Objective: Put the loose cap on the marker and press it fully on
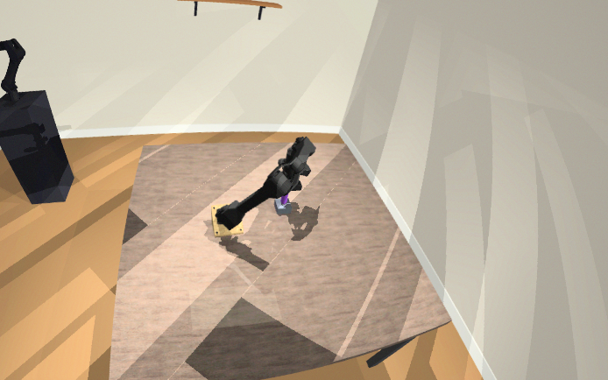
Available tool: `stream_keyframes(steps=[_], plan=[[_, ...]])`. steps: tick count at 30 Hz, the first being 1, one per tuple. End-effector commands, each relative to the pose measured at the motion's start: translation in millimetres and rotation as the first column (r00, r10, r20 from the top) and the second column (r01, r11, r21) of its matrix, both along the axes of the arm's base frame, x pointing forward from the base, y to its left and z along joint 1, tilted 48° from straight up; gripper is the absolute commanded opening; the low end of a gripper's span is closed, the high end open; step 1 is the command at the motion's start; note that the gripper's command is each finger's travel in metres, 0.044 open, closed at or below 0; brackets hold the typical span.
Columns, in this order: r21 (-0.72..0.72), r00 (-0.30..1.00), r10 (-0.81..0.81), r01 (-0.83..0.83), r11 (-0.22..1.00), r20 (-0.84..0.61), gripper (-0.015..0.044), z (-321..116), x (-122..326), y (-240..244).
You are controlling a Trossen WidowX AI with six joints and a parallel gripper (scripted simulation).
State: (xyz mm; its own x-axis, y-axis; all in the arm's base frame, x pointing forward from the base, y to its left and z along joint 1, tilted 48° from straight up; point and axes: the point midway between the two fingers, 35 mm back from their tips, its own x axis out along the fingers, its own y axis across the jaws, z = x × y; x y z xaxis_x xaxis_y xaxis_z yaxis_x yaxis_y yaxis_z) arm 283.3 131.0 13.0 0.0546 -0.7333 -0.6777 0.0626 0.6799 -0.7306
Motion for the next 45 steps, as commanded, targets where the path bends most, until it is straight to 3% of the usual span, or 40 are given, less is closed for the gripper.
stream_keyframes(steps=[1,32,40,45], plan=[[-0.006,1.0,0.002,-0.002,1.0,-0.002,0.0,-4,0,-6],[0.003,1.0,0.007,-0.007,1.0,0.005,0.0,-22,2,-21],[-0.005,0.996,0.079,-0.079,0.997,-0.045,0.0,32,-2,39],[-0.006,0.995,0.086,-0.086,0.996,-0.05,0.0,38,-4,45]])
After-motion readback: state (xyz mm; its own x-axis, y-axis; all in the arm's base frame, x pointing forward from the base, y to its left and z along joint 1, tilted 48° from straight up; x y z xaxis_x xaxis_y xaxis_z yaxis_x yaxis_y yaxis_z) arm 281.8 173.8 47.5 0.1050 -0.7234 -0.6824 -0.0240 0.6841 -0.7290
